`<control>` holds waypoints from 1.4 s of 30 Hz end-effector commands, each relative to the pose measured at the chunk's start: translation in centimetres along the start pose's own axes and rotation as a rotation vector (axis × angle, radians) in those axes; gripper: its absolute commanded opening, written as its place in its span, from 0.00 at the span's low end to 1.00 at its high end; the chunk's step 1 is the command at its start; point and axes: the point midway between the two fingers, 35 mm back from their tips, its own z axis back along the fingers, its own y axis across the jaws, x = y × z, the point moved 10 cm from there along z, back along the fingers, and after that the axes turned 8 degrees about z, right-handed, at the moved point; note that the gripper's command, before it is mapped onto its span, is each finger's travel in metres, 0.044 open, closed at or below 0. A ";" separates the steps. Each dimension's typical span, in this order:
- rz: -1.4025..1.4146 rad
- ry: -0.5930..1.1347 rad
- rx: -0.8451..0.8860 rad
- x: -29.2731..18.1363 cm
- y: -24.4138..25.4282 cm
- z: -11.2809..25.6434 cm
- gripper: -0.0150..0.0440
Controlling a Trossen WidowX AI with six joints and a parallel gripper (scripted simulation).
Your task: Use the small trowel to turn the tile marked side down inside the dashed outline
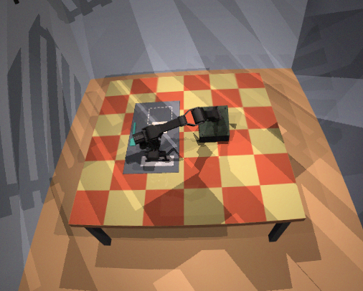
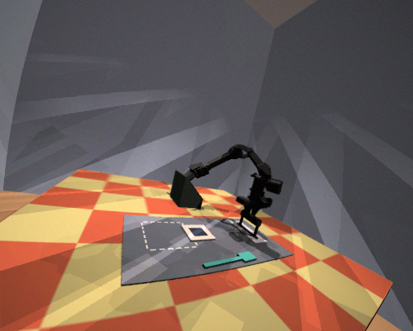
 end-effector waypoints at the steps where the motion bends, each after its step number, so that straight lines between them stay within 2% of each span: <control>1: -0.125 0.004 -0.004 0.0 -0.1 -0.1 0.47; 25: -0.818 0.003 -0.005 0.0 -0.1 -0.1 0.47; 32: -0.837 0.003 -0.005 0.0 -0.1 -0.1 0.47; 37: -0.837 0.003 -0.005 0.0 -0.1 -0.1 0.70; 42: -0.837 0.003 -0.005 0.0 -0.1 -0.1 0.71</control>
